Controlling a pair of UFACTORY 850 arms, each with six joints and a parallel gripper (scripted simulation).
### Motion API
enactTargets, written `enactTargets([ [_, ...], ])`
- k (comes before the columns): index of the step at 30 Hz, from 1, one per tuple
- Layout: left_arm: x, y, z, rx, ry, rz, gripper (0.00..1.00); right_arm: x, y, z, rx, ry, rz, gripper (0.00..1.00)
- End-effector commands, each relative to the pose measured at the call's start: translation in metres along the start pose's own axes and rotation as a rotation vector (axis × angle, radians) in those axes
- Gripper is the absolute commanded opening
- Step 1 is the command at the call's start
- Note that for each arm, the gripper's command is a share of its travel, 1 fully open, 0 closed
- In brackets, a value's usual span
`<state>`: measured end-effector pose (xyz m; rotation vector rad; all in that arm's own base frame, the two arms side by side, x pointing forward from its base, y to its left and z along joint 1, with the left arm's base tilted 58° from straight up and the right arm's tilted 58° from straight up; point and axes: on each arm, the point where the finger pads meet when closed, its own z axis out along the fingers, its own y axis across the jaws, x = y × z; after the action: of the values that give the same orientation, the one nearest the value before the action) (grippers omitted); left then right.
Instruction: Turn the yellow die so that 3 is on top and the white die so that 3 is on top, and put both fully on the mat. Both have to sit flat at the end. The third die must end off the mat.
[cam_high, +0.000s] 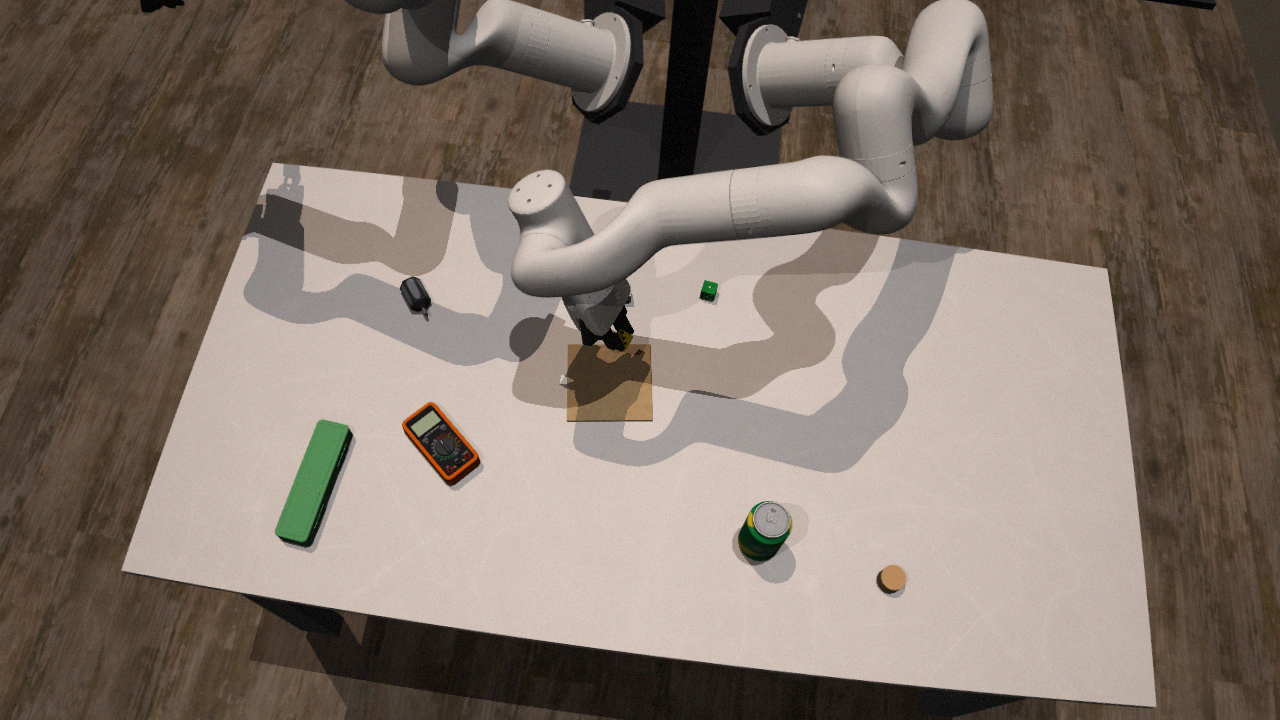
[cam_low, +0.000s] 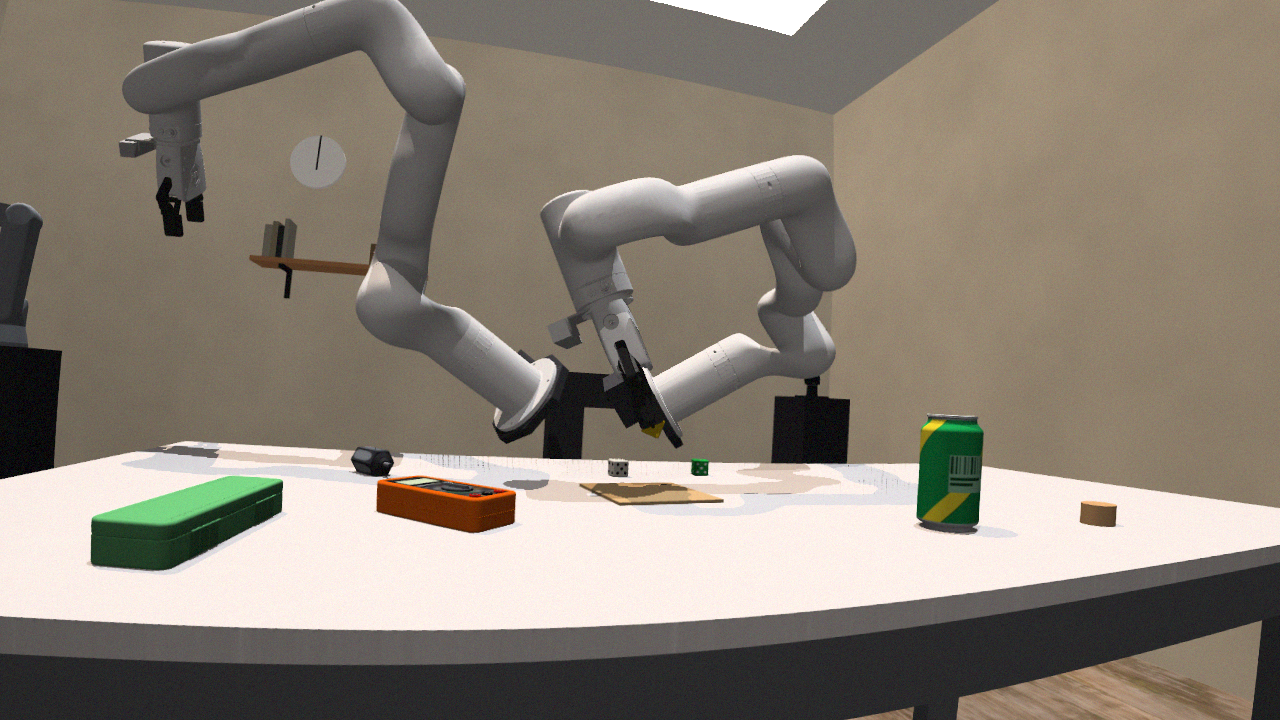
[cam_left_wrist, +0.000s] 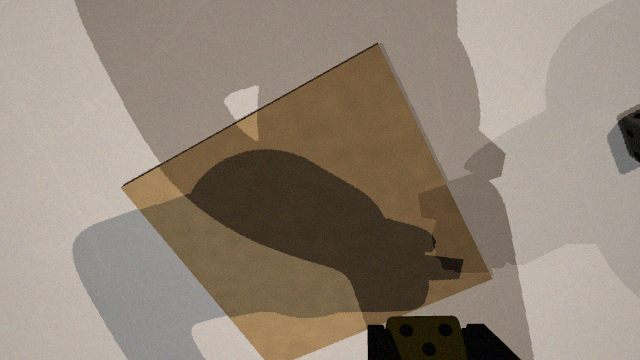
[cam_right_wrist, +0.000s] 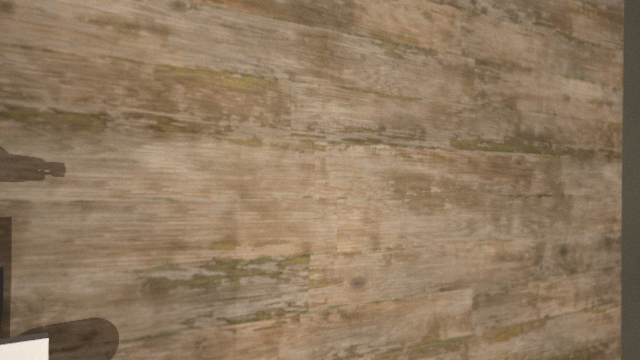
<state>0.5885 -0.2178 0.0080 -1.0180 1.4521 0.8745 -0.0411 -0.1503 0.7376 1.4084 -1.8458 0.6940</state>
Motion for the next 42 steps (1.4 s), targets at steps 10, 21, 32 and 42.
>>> enactTargets([
  [10, 0.004, -0.0024, 0.0004, -0.004, -0.183, 0.001, 0.22, 0.0004, 0.0, -0.0009, 0.0, 0.002, 0.0, 1.0],
  [21, 0.0089, -0.0006, 0.0002, -0.006, -0.358, -0.001, 0.22, 0.0004, 0.0, -0.0009, 0.0, 0.002, 0.0, 1.0],
  [32, 0.0089, -0.0006, 0.0002, -0.006, -0.358, -0.001, 0.22, 0.0004, 0.0, -0.0009, 0.0, 0.002, 0.0, 1.0],
  [42, 0.0096, -0.0006, 0.0018, -0.006, -0.358, -0.001, 0.22, 0.0004, 0.0, -0.0009, 0.0, 0.002, 0.0, 1.0],
])
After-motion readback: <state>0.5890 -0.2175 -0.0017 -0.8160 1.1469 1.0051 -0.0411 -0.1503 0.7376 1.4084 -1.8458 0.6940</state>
